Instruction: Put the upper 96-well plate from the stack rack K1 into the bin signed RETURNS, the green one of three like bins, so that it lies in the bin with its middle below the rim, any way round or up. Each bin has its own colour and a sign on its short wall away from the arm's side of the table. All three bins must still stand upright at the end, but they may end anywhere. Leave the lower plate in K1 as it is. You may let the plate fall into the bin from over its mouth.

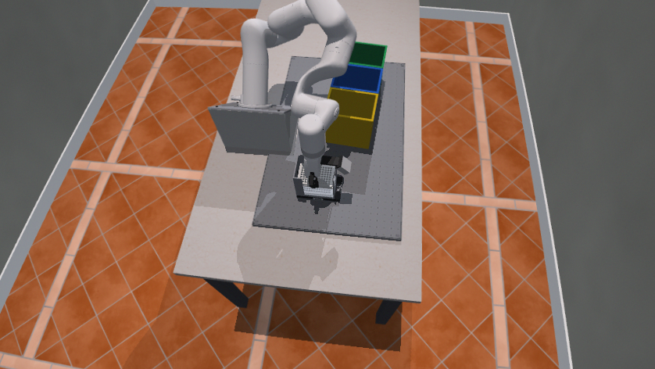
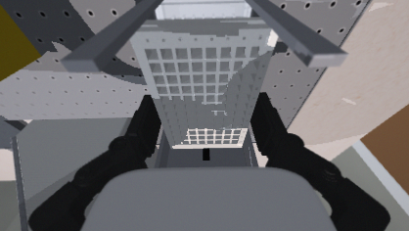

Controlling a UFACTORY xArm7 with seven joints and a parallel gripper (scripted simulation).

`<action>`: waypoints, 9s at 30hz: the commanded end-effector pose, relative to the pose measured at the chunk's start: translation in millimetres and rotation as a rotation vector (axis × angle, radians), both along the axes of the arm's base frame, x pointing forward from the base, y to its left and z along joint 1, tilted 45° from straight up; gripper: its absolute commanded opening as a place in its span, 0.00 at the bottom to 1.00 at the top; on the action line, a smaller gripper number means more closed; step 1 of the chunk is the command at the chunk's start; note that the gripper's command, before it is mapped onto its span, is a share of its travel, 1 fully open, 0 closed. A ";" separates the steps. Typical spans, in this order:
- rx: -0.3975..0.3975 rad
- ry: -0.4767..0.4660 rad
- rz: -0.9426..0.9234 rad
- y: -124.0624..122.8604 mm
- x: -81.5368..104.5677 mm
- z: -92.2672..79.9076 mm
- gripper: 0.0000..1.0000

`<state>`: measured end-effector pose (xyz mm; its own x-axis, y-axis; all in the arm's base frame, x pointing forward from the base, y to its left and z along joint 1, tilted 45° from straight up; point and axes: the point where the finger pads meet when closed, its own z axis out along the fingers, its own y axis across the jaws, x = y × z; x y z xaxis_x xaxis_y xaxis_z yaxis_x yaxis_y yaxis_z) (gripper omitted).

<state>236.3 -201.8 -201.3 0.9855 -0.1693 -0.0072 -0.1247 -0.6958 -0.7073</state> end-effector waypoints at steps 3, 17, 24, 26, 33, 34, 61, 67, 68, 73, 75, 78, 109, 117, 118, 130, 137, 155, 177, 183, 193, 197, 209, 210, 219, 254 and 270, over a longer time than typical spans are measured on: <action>-0.003 -0.001 -0.001 -5.7 -0.7 4.4 0.00; -0.003 -0.001 -0.001 -19.8 -3.0 18.6 0.00; -0.003 -0.001 -0.001 -27.9 -4.3 26.9 0.00; -0.003 -0.001 -0.001 -30.2 -4.7 29.3 0.00; -0.003 -0.001 -0.001 -37.2 -5.9 36.4 0.00; -0.003 -0.001 -0.001 -37.2 -5.9 36.4 0.00; -0.003 -0.001 -0.001 -66.2 -10.7 65.9 0.00; -0.003 -0.001 -0.001 -72.0 -11.7 71.8 0.00; -0.003 -0.001 -0.001 -72.0 -11.7 71.8 0.00; -0.003 -0.001 -0.001 -77.8 -12.7 77.7 0.00; -0.003 0.000 -0.001 -80.1 -13.1 80.0 0.00; -0.003 0.000 -0.001 -83.6 -13.6 83.6 0.00; -0.003 0.000 -0.001 -110.3 -18.1 110.8 0.00; 0.004 0.046 -0.048 -105.9 -15.8 115.2 0.00; 0.004 0.046 -0.048 -105.9 -15.8 115.2 0.00; 0.006 0.057 -0.060 -81.5 -3.3 139.5 0.00; 0.007 0.057 -0.060 -70.4 2.4 150.6 0.00; 0.007 0.057 -0.060 -34.9 20.7 186.0 0.00; 0.007 0.056 -0.061 9.4 43.6 230.3 0.00; 0.008 0.056 -0.061 22.8 50.5 243.6 0.00; 0.008 0.056 -0.061 40.6 59.6 261.4 0.00; 0.008 0.056 -0.061 49.4 64.2 270.3 0.00; 0.008 0.056 -0.061 71.6 75.7 292.4 0.00; 0.008 0.056 -0.061 73.8 76.8 294.7 0.00; 0.009 0.056 -0.061 93.8 87.1 314.6 0.00; 0.010 0.055 -0.061 160.4 121.4 381.4 0.00; 0.010 0.055 -0.061 193.6 138.4 414.8 0.00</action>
<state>371.6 -10.9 208.3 0.9720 -0.2254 -0.0663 -0.2055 -0.6786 -0.7052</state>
